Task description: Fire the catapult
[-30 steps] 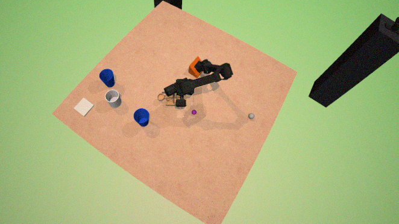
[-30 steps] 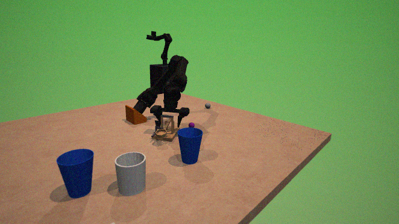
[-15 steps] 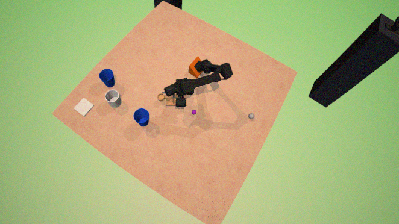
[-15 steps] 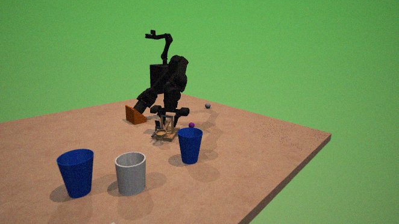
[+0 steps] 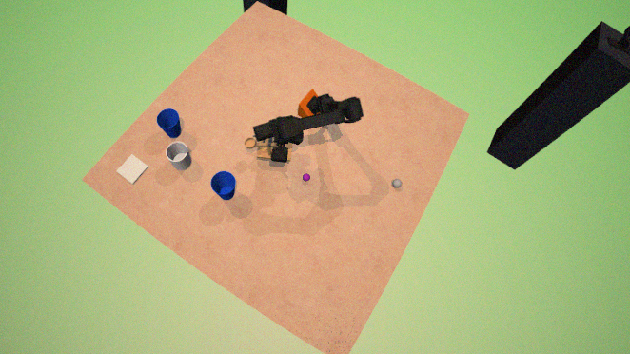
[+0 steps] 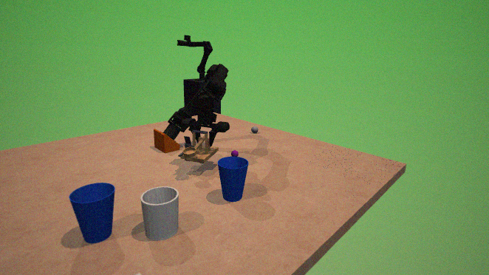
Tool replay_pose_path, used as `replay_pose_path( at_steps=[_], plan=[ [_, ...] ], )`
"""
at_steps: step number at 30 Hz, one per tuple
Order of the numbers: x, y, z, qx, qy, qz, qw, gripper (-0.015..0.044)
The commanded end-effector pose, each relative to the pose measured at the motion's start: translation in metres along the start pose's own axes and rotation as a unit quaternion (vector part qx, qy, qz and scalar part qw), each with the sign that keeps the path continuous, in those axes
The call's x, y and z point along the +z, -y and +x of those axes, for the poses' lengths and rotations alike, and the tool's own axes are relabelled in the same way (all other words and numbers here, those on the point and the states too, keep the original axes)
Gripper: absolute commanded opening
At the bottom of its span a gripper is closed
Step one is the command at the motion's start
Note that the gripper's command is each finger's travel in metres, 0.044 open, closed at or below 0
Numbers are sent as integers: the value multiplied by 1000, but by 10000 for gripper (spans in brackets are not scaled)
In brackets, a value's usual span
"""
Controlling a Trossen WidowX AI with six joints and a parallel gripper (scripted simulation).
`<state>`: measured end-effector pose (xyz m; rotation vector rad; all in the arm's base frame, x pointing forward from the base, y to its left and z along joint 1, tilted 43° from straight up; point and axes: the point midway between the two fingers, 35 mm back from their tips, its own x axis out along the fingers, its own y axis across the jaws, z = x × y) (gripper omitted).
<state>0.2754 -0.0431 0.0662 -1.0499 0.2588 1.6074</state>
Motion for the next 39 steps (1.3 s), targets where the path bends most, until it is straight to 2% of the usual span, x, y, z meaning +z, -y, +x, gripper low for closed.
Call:
replay_pose_path(
  at_steps=[1, 10, 20, 39],
  plan=[
    [-25, -12, -4, 0, -6, 68, 998, 0],
    [-71, -38, -4, 0, -7, 217, 976, 0],
    [-121, -67, 0, -2, -3, 371, 928, 0],
    [-128, -65, 17, -2, -3, 381, 925, 0]
  ],
)
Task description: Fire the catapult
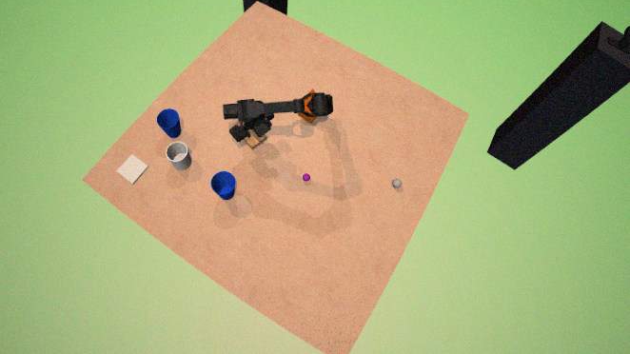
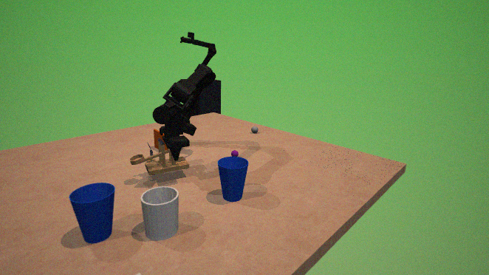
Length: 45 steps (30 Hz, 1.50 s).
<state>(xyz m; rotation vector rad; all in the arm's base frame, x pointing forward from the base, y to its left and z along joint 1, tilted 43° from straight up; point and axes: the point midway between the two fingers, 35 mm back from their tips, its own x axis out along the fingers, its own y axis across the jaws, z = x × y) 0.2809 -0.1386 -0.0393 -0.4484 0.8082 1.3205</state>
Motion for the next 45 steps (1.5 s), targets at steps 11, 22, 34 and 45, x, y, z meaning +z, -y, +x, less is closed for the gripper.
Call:
replay_pose_path(
  at_steps=[11, 22, 34, 45],
  plan=[
    [-1, 2, 22, -3, 1, 3, 1000, 0],
    [0, 1, 31, 0, 0, 0, 1000, 0],
    [0, 1, 31, 0, 0, 0, 1000, 236],
    [-2, 5, -33, 0, -2, 1, 1000, 440]
  ],
)
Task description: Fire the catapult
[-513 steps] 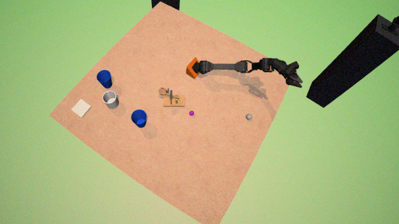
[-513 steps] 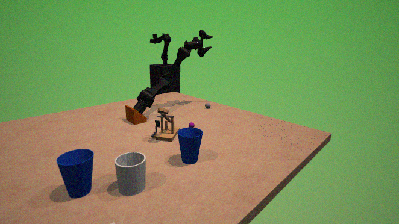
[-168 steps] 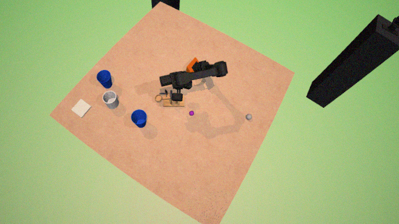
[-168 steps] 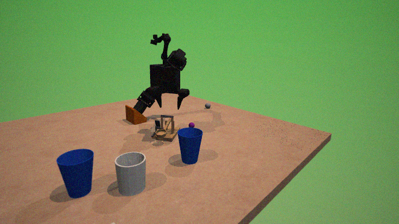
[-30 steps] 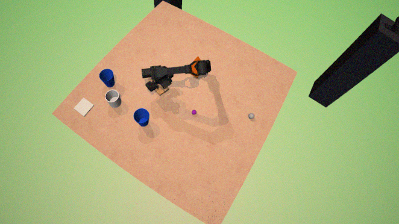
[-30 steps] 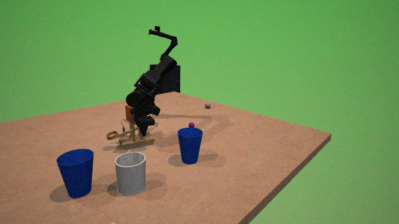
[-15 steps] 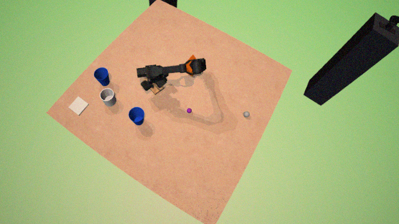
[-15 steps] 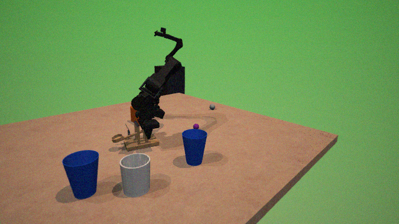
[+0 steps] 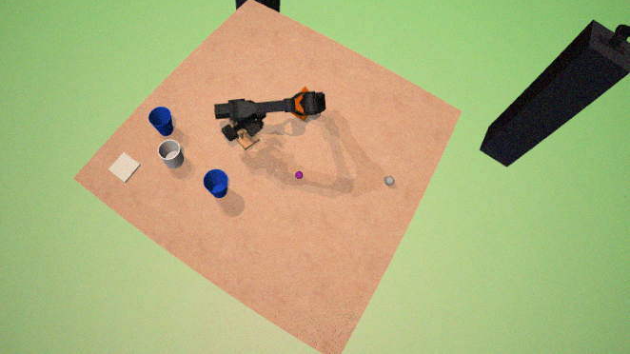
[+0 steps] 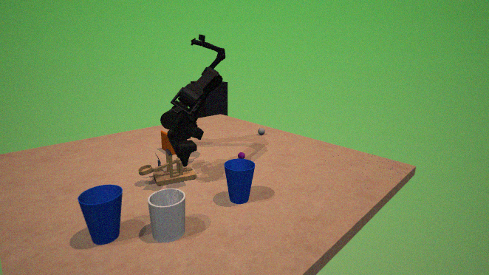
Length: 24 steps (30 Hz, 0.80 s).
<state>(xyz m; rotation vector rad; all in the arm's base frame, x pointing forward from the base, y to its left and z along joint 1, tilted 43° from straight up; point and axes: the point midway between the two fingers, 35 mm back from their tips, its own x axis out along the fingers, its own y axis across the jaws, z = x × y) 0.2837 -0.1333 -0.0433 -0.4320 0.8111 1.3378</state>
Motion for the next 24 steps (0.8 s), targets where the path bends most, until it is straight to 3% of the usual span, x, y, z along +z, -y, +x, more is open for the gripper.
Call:
replay_pose_path(
  at_steps=[1, 4, 6, 14, 20, 24],
  plan=[
    [-3, 0, -54, -10, -6, -2, 1000, 440],
    [-2, -3, -75, -9, -5, -2, 1000, 440],
    [-5, 1, -57, -13, -4, 2, 1000, 440],
    [-1, -5, -69, -13, -4, 2, 1000, 440],
    [-1, -3, -24, -13, -4, 2, 1000, 440],
    [-1, -3, -22, -13, -4, 2, 1000, 440]
  ],
)
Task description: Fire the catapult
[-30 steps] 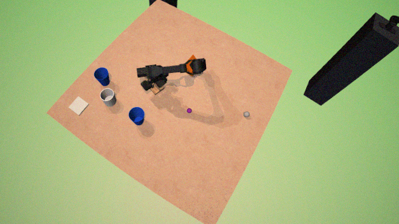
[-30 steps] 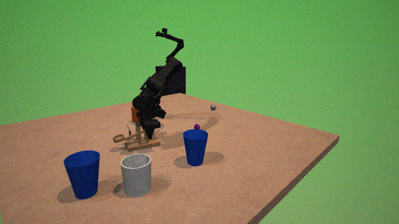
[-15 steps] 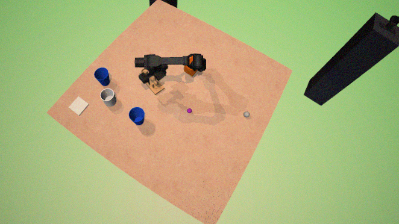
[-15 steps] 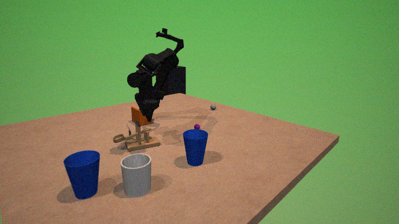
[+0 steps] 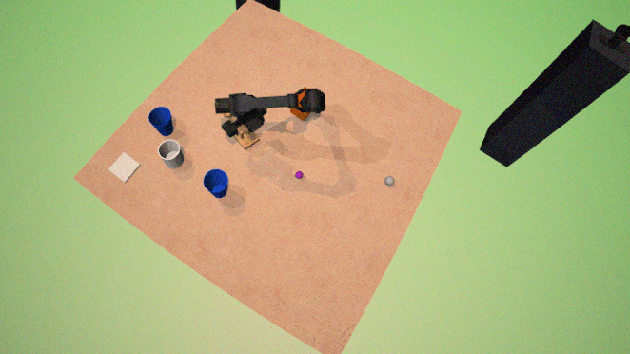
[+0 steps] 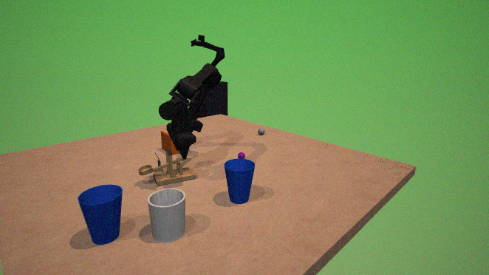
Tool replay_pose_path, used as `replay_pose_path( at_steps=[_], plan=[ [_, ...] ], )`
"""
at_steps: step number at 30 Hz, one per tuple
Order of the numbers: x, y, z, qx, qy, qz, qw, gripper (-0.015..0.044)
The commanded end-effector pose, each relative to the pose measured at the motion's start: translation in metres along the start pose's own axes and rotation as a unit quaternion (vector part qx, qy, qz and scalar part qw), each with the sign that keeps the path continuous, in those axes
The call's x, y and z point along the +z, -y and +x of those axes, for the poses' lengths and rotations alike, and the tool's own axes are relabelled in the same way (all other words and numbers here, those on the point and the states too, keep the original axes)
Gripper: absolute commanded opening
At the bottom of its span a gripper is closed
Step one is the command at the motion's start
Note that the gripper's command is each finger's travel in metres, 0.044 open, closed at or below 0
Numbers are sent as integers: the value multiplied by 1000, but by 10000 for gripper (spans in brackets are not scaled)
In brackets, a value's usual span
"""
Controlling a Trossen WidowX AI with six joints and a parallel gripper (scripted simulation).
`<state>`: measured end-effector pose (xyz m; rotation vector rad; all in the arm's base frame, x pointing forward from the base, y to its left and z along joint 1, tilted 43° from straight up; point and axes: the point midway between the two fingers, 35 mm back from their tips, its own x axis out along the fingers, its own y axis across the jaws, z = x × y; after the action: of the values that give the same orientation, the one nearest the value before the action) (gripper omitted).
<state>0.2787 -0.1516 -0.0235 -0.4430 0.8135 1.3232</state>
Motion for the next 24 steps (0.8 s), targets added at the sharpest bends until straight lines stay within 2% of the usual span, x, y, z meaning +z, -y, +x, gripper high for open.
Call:
replay_pose_path(
  at_steps=[1, 24],
  plan=[
    [0, 1, 5, -6, 1, 2, 1000, 440],
    [0, 3, 41, -6, 1, 2, 1000, 440]
  ],
)
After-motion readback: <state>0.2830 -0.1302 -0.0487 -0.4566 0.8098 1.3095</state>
